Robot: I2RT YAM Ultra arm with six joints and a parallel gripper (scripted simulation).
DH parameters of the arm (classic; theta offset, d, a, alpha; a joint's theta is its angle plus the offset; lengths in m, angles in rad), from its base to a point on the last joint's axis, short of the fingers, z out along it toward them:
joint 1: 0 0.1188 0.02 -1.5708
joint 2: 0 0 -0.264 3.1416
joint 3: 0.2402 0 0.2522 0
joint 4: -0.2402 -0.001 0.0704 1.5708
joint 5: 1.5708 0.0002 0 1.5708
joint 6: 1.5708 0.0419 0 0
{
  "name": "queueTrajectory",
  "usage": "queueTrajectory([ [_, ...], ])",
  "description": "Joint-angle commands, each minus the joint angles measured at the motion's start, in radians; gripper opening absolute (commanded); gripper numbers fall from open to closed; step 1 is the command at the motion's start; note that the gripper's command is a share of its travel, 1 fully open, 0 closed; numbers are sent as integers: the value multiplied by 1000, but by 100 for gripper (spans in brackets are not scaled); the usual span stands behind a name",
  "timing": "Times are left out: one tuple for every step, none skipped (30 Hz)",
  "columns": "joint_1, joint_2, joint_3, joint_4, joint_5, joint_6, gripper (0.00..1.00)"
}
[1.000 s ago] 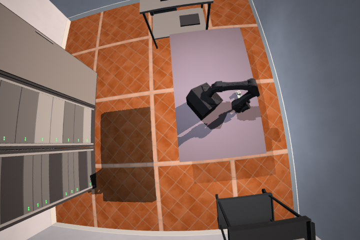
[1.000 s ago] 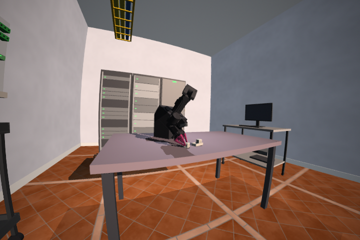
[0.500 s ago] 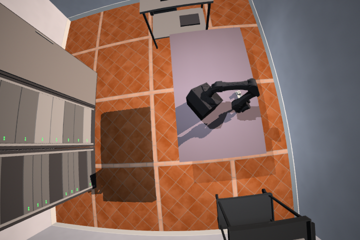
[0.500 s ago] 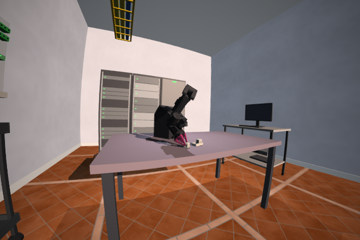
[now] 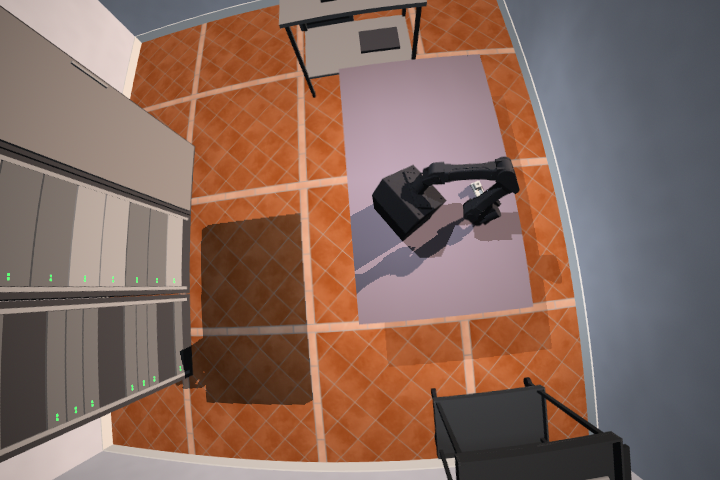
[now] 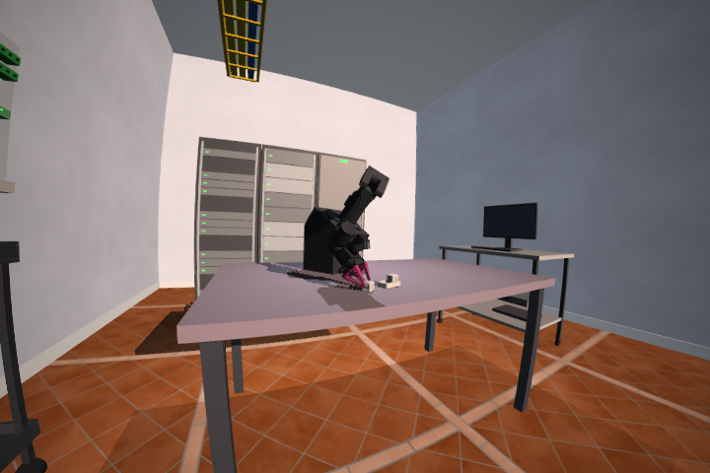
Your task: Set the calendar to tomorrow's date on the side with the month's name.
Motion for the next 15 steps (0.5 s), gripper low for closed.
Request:
queueTrajectory([
  [0,21,18,1,3,5,47],
  [0,21,18,1,3,5,66],
  [0,21,18,1,3,5,66],
  [0,21,18,1,3,5,66],
  [0,21,18,1,3,5,66],
  [0,21,18,1,3,5,66],
  [0,21,18,1,3,5,66],
  [0,21,18,1,3,5,66],
  [0,21,18,1,3,5,66],
  [0,21,18,1,3,5,66],
  [0,21,18,1,3,5,66],
  [0,21,18,1,3,5,66],
  [0,21,18,1,3,5,66],
  [0,21,18,1,3,5,66],
  [0,21,18,1,3,5,66],
])
